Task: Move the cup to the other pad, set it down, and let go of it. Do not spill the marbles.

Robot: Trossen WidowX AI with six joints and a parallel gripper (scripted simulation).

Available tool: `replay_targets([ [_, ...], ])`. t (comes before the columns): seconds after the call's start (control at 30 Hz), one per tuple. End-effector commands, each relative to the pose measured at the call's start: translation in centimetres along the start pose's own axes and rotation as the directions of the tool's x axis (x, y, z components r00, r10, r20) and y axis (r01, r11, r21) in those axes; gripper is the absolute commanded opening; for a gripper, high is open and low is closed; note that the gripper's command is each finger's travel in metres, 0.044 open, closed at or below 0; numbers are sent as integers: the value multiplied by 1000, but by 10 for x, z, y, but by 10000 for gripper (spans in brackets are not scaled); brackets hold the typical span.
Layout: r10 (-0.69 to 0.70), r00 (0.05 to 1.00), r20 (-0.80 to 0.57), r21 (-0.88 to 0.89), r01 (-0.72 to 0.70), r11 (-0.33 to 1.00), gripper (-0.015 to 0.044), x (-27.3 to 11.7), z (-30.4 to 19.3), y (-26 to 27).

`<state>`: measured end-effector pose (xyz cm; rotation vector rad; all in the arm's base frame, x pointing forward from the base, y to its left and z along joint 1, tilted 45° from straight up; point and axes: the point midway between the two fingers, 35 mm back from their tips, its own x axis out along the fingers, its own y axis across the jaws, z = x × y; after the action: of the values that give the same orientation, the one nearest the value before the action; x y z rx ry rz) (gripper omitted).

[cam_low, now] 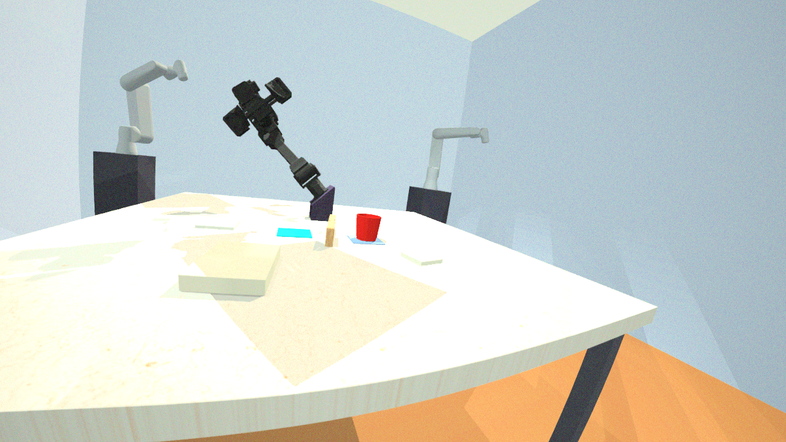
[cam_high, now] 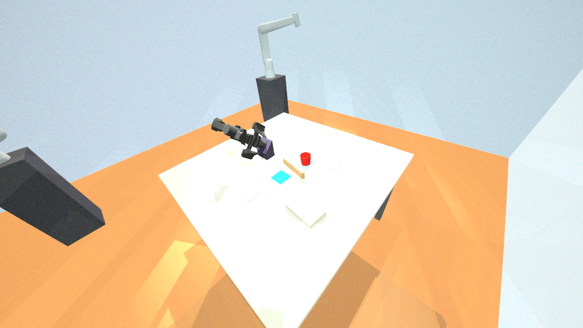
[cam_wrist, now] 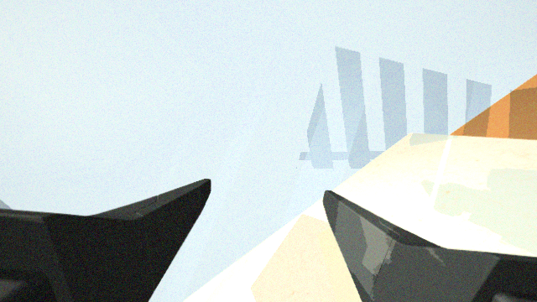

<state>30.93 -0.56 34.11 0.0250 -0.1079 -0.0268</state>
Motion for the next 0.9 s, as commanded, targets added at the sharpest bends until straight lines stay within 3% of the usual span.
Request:
replay_targets([
  [0.0,-1,1000,-12,10,1,1000,374,2,-3,0],
  [0.13,-11,968,-251,175,57,983,269,29,-56,12],
  [0.3,-48,820,-571,291,256,922,148,47,-141,33],
  [0.43,-98,651,-753,275,446,852,148,45,-202,51],
  [0.6,-213,410,-887,124,655,746,148,28,-268,67],
  [0.87,-503,54,-863,-244,826,508,148,-17,-342,76],
])
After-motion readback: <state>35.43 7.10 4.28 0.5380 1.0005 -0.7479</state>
